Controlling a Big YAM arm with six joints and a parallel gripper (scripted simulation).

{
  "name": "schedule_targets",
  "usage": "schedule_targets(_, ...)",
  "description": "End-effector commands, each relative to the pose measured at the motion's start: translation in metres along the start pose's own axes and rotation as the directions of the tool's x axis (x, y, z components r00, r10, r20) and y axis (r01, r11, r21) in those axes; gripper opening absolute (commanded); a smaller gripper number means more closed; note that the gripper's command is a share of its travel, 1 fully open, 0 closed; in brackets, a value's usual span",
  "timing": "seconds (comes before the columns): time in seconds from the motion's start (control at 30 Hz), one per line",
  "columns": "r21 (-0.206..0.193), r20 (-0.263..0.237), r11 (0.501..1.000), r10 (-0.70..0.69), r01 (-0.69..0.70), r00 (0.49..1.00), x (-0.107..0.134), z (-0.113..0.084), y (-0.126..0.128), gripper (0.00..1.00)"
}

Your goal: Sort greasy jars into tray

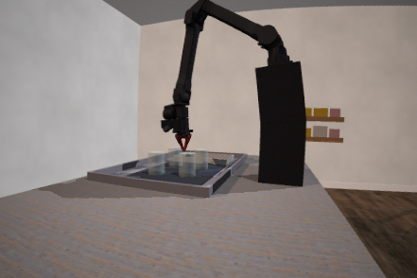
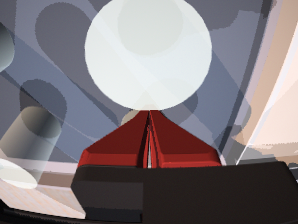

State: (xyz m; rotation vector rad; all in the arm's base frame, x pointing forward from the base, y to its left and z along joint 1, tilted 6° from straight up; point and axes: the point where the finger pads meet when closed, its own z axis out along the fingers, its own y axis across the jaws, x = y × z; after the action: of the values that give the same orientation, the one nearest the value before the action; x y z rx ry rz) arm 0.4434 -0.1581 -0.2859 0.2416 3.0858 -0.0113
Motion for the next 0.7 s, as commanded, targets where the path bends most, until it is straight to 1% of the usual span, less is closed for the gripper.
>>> schedule_targets(0.0,0.008,0.063,1.000,-0.007,0.007,0.998,-0.0368,0.0032,0.0023,0.00)
schedule_targets(0.67,0.008,0.063,1.000,-0.007,0.007,0.998,-0.0391,0.0031,0.0024,0.00)
